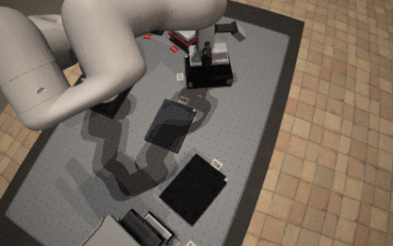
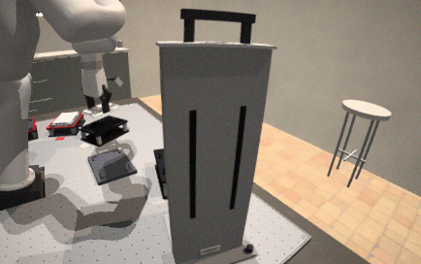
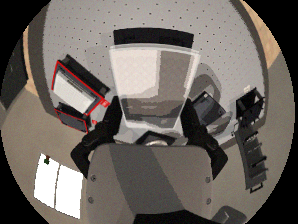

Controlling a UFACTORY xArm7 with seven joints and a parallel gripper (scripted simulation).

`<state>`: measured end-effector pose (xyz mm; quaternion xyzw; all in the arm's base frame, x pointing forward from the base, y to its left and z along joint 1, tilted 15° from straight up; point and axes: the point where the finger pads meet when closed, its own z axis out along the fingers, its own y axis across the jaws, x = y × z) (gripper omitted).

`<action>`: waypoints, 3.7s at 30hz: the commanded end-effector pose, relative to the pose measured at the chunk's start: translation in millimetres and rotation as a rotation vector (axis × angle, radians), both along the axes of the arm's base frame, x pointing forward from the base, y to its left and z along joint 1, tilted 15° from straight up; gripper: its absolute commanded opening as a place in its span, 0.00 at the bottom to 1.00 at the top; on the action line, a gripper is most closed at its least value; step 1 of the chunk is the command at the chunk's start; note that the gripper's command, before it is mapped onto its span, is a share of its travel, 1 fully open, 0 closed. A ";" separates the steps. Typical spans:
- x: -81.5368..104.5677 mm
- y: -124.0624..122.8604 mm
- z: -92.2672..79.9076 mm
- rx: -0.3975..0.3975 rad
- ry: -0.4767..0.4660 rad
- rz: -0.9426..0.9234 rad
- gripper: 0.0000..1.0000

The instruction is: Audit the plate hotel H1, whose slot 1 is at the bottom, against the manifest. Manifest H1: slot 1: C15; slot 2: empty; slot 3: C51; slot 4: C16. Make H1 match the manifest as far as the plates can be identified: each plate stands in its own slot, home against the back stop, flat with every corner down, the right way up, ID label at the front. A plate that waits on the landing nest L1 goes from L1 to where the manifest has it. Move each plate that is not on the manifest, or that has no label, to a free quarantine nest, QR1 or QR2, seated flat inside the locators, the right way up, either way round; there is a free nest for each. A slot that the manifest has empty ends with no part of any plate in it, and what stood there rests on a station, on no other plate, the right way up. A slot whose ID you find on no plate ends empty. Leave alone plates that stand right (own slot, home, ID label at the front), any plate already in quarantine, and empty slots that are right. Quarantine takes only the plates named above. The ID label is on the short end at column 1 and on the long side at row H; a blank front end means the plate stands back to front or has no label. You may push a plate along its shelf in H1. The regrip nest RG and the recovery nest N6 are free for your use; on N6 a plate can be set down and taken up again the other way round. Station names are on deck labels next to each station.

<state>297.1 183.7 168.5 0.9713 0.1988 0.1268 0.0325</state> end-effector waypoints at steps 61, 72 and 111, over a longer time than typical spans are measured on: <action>-34.9 2.3 131.8 0.002 -0.002 0.000 0.00; -26.1 -13.5 146.0 0.037 -0.004 -0.128 0.00; 51.9 -155.9 168.8 0.323 -0.018 -1.190 0.00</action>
